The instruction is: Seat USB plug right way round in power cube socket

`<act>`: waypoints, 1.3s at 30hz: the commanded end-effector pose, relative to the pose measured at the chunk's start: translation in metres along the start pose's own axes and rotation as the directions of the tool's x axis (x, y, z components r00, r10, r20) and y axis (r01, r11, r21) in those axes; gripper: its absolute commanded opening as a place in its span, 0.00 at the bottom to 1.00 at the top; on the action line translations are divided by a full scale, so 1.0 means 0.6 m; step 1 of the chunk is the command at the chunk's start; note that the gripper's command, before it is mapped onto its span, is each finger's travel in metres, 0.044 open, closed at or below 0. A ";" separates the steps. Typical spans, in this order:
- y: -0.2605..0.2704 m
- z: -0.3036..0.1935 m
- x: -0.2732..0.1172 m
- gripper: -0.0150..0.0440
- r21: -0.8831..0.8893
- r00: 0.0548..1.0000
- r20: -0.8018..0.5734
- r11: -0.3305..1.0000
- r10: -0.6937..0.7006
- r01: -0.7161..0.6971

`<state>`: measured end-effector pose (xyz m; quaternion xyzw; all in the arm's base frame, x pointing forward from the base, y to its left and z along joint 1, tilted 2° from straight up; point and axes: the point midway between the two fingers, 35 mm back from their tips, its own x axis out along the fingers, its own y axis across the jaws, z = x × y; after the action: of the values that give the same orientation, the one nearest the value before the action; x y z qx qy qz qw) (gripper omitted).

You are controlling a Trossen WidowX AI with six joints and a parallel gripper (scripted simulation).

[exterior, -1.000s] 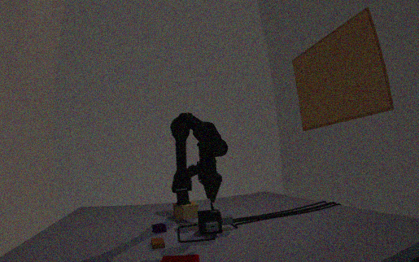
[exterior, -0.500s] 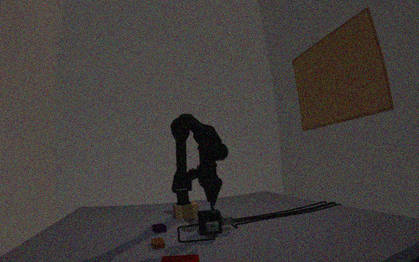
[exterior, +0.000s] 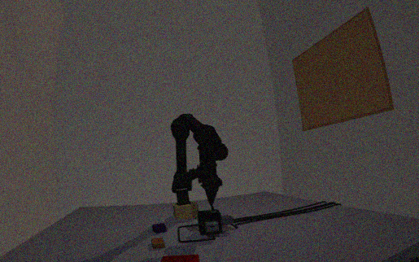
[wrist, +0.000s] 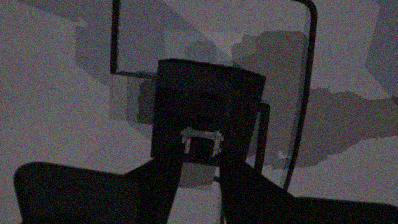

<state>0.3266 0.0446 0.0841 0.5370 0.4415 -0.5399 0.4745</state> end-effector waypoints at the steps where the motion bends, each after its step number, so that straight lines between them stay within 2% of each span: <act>1: 0.001 0.000 -0.001 0.25 0.000 1.000 0.000 1.000 0.002 -0.002; 39: 0.000 0.000 -0.022 0.25 0.000 1.000 0.000 1.000 0.001 -0.001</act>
<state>0.3244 0.0446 0.0921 0.5343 0.4432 -0.5423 0.4733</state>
